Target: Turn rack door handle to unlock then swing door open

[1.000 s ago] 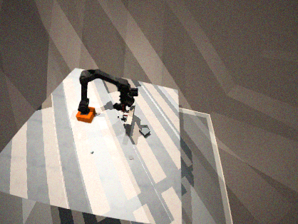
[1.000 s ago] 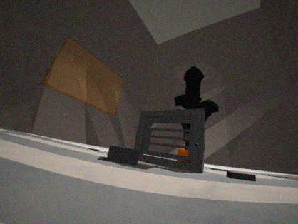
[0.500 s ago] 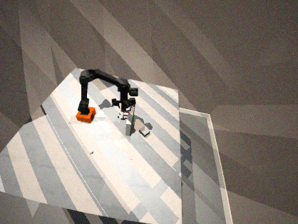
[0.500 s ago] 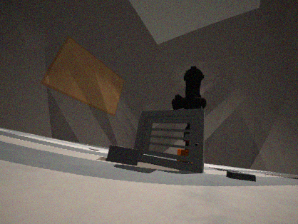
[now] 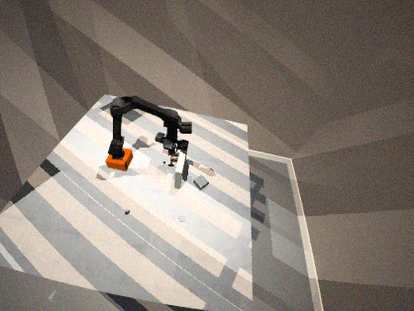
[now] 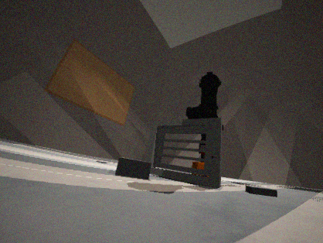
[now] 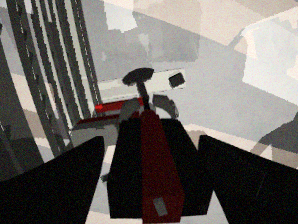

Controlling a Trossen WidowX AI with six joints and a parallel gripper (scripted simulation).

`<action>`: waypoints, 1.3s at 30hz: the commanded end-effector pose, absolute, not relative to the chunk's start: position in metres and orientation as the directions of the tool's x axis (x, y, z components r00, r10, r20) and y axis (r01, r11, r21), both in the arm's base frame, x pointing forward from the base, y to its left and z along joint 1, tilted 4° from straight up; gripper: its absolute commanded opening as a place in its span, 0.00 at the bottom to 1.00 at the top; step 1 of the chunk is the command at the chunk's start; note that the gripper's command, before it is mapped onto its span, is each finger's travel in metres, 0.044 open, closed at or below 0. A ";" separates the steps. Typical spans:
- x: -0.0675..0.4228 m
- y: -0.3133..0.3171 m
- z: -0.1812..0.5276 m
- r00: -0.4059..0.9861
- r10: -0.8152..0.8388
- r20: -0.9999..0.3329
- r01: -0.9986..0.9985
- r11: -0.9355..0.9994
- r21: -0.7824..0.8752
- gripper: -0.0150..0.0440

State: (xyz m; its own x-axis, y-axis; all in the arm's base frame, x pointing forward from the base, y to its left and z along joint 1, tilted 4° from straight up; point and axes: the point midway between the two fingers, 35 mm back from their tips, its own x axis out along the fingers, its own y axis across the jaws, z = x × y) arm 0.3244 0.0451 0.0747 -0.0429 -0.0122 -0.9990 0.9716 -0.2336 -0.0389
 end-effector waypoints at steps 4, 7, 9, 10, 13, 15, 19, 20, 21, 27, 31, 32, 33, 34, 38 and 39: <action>0.324 0.045 0.074 -0.043 -0.015 -0.999 0.968 -0.249 -0.038 0.49; 0.324 0.045 0.074 -0.043 -0.015 -0.999 0.968 -0.249 -0.038 0.43; 0.324 0.045 0.074 -0.043 -0.015 -0.999 0.968 -0.249 -0.038 0.40; 0.324 0.045 0.074 -0.043 -0.015 -0.999 0.968 -0.249 -0.038 0.39; 0.324 0.045 0.074 -0.043 -0.015 -0.999 0.968 -0.249 -0.038 0.36; 0.324 0.045 0.074 -0.043 -0.015 -0.999 0.968 -0.249 -0.038 0.34; 0.324 0.045 0.074 -0.043 -0.015 -0.999 0.968 -0.249 -0.038 0.30; 0.324 0.045 0.074 -0.043 -0.015 -0.999 0.968 -0.249 -0.038 0.30; 0.324 0.045 0.074 -0.043 -0.015 -0.999 0.968 -0.249 -0.038 0.30; 0.320 0.043 0.075 -0.043 -0.015 -0.999 0.987 -0.156 -0.041 0.30; 0.317 0.042 0.075 -0.044 -0.015 -0.999 0.997 -0.071 -0.043 0.30; 0.316 0.042 0.075 -0.044 -0.015 -0.999 0.998 -0.050 -0.043 0.30; 0.315 0.042 0.075 -0.044 -0.015 -0.999 0.999 -0.028 -0.043 0.30; 0.314 0.041 0.075 -0.044 -0.015 -0.999 0.999 -0.007 -0.044 0.30; 0.309 0.040 0.075 -0.044 -0.015 -0.999 0.996 0.074 -0.045 0.30; 0.308 0.039 0.075 -0.044 -0.015 -0.999 0.995 0.093 -0.046 0.30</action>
